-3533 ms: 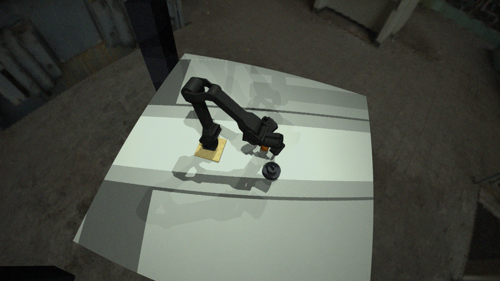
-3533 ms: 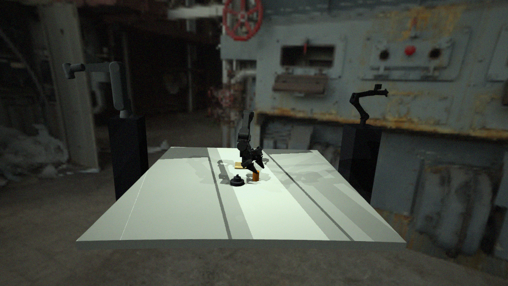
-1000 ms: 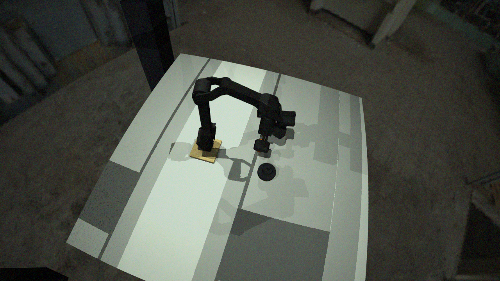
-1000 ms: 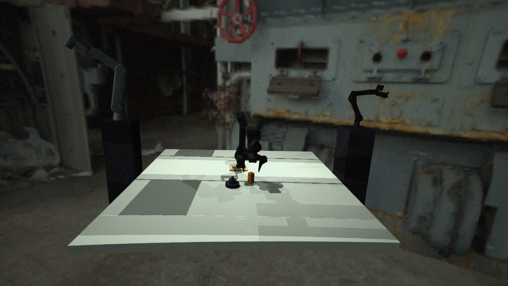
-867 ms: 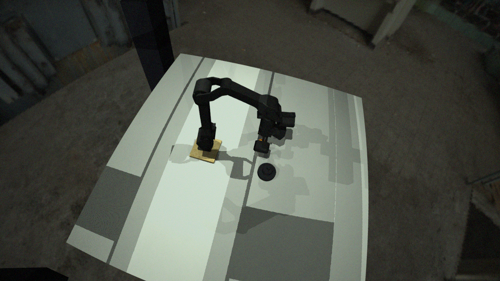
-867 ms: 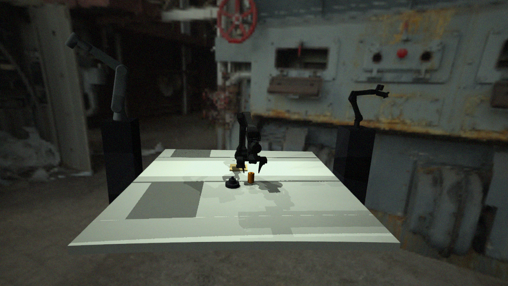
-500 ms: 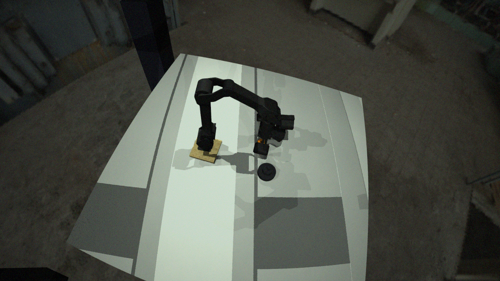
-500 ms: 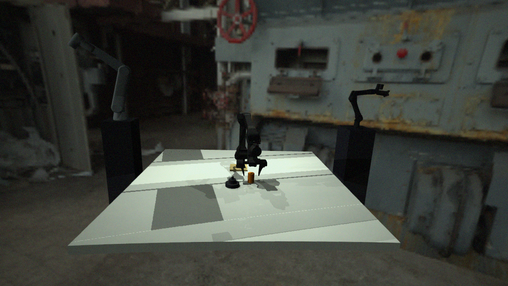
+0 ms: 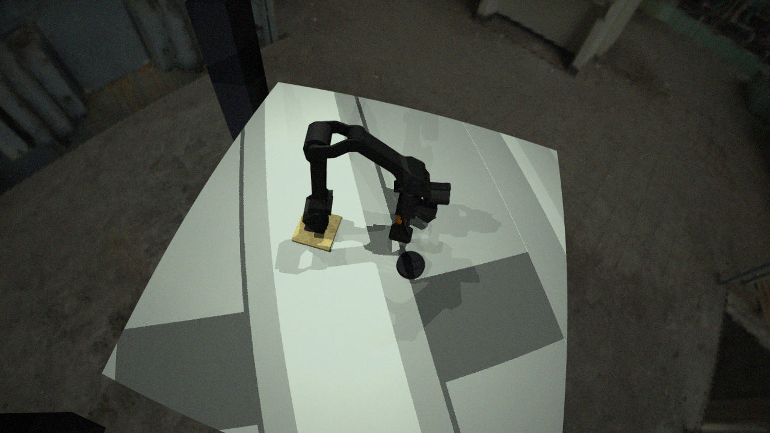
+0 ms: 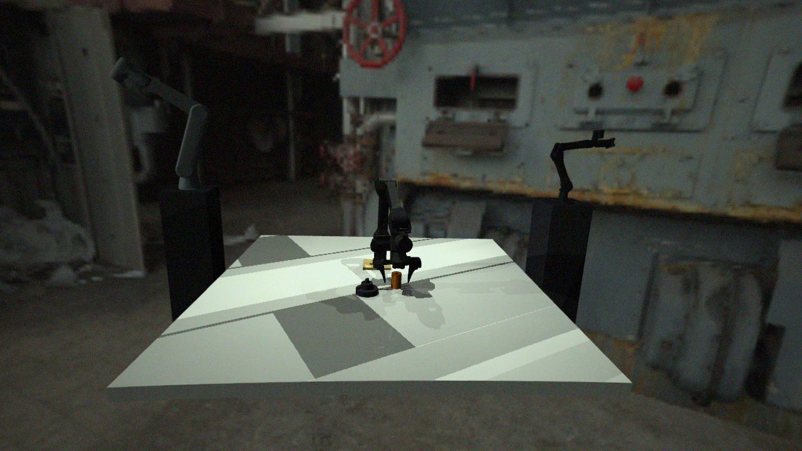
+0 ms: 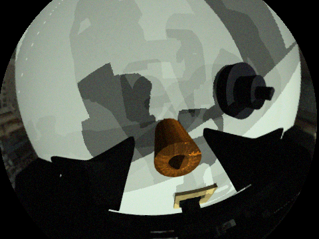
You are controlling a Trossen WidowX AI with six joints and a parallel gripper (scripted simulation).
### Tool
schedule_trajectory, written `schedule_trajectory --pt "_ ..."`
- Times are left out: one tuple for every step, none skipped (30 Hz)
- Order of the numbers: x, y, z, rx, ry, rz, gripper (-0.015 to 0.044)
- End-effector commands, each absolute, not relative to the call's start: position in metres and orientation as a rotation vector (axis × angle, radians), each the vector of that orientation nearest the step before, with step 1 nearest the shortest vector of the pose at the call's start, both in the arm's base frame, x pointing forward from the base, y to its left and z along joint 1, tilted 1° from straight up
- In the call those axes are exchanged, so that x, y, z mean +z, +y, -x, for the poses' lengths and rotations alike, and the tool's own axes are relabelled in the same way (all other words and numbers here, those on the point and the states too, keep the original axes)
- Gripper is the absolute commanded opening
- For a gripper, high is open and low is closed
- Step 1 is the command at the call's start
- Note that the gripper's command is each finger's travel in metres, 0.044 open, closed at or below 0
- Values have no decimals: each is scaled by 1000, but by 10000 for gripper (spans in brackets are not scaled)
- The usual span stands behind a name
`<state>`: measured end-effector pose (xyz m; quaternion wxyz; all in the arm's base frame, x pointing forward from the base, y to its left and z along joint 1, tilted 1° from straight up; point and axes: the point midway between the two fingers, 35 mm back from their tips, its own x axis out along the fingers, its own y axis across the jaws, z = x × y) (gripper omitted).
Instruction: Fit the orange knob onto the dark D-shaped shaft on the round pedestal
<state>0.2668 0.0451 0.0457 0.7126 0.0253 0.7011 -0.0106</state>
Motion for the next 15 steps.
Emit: schedule_trajectory --pt "36 44 -264 -33 1567 -54 440" --pt "35 44 -264 -33 1567 -54 440" --pt "34 44 -264 -33 1567 -54 440" --pt "34 44 -264 -33 1567 -54 440" --pt "34 44 -264 -33 1567 -54 414" --pt "34 44 -264 -33 1567 -54 387" --pt "34 44 -264 -33 1567 -54 361" --pt "34 44 -264 -33 1567 -54 335" --pt "34 44 -264 -33 1567 -54 309" --pt "34 44 -264 -33 1567 -54 282" --pt "34 44 -264 -33 1567 -54 256" --pt "34 44 -264 -33 1567 -54 230" --pt "34 44 -264 -33 1567 -54 204" --pt "34 44 -264 -33 1567 -54 177" --pt "34 44 -264 -33 1567 -54 171"
